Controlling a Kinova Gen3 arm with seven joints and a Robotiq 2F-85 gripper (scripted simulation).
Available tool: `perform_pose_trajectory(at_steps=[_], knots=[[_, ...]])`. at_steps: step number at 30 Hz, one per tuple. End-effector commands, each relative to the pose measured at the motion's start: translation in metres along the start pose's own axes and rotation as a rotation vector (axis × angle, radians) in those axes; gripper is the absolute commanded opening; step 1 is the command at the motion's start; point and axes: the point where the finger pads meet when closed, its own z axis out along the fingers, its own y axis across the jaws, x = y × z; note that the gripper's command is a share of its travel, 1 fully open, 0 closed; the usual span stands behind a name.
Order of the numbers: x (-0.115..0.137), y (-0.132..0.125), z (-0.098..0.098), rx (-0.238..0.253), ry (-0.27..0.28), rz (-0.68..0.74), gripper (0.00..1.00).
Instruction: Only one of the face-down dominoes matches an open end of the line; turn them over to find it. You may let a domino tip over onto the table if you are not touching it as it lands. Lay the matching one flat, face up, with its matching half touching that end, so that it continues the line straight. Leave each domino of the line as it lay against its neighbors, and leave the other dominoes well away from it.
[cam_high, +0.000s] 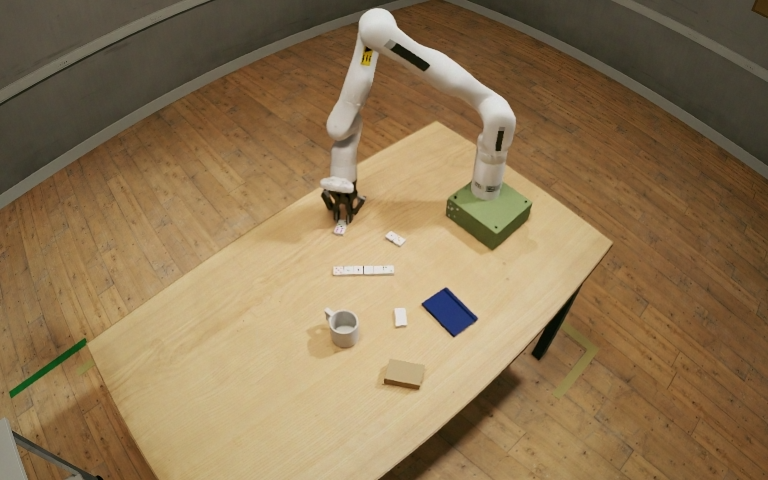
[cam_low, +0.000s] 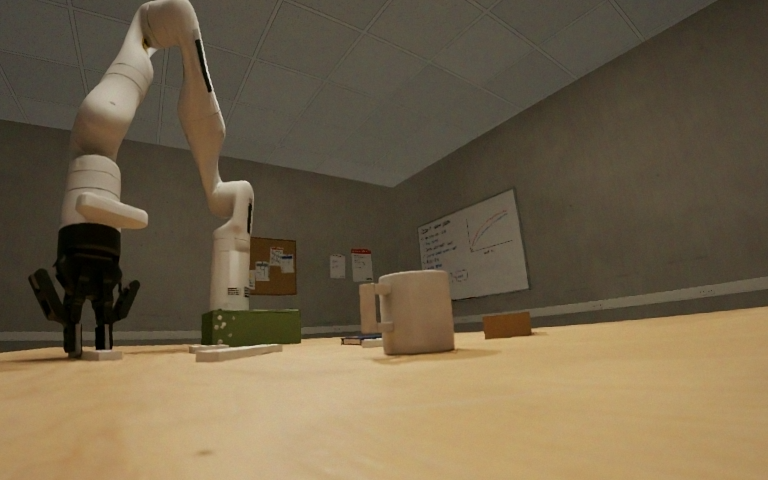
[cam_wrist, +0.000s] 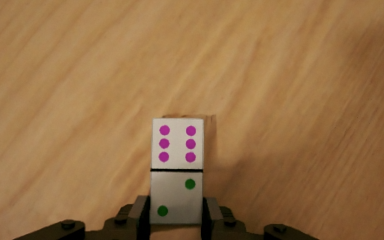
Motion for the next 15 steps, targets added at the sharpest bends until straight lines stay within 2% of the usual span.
perform_pose_trajectory(at_steps=[1,4,5,15], knots=[[0.0010,-0.0001,0.0002,0.000,0.001,-0.001,0.35],[0.0010,-0.0001,0.0002,0.000,0.001,-0.001,0.35],[0.0010,-0.0001,0.0002,0.000,0.001,-0.001,0.49],[0.0010,-0.0001,0.0002,0.000,0.001,-0.001,0.49]])
